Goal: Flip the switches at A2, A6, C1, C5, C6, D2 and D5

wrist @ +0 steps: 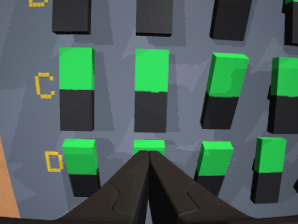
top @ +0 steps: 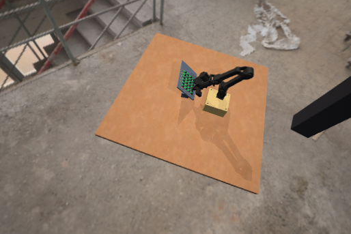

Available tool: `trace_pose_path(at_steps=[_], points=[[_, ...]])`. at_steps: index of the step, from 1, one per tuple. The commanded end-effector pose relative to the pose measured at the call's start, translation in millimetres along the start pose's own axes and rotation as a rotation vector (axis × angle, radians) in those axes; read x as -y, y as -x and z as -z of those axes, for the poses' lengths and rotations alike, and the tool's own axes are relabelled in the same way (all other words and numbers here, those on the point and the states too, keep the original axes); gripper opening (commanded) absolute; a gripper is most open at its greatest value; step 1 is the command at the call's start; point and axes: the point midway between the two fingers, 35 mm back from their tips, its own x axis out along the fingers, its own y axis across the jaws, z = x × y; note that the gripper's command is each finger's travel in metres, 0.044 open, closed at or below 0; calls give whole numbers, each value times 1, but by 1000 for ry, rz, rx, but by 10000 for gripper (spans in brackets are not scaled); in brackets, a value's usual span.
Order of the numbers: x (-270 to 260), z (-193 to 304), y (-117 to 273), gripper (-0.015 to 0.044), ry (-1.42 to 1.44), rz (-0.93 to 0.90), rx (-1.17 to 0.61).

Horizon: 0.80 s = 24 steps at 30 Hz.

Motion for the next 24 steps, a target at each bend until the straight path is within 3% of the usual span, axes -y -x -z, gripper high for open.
trace_pose_path(at_steps=[1, 24], points=[[0, 0, -1, 0, -3, 3, -1], [0, 0, -2, 0, 1, 0, 0]])
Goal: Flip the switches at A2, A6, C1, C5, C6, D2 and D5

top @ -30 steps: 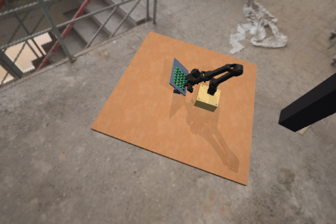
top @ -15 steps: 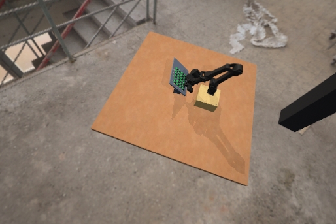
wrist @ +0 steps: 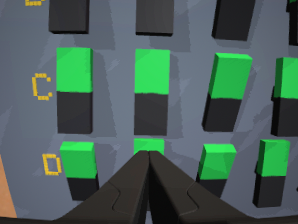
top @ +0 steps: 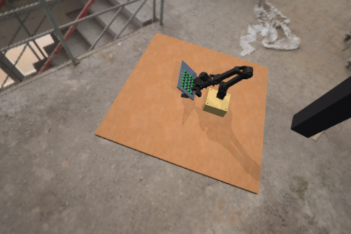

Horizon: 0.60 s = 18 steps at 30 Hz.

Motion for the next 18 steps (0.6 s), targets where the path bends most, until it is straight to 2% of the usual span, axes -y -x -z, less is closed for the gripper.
trace_pose_path(at_steps=[1, 12, 18], points=[[0, -1, 3, 0, 4, -2, 1], [0, 2, 62, 0, -1, 1, 22], [8, 2, 64, 0, 2, 4, 10]])
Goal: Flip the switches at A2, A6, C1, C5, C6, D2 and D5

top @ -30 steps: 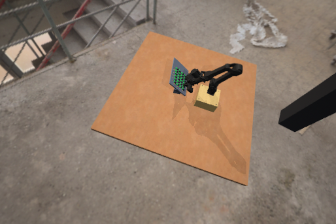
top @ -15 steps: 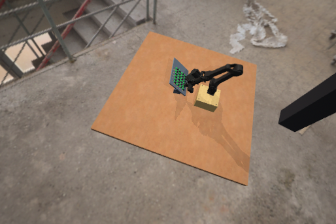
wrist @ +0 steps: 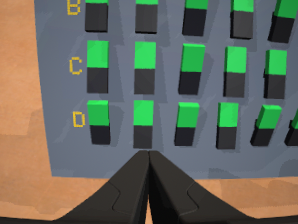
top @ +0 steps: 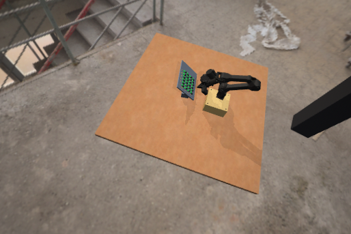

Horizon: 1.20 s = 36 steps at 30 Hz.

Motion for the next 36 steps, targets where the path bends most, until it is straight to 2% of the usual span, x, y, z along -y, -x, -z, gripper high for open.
trace_pose_path(at_steps=[1, 14, 17, 22, 36], points=[[11, -3, 2, 0, 3, 4, -11], [92, -1, 3, 0, 2, 9, 6], [93, -1, 2, 0, 2, 10, 7], [93, -2, -30, 0, 1, 9, -16], [93, -2, -44, 0, 1, 9, -16]])
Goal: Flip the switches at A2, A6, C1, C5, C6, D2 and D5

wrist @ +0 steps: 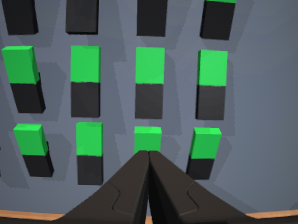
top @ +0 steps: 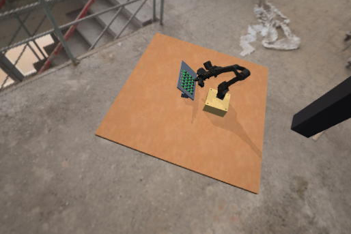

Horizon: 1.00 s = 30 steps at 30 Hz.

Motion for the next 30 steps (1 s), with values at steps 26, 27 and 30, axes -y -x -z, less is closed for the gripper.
trace_pose_path(at_steps=[26, 27, 30], points=[[0, 0, -14, 0, -4, 1, -2], [0, 0, -14, 0, -4, 1, -2], [0, 0, -15, 0, -4, 1, -2]])
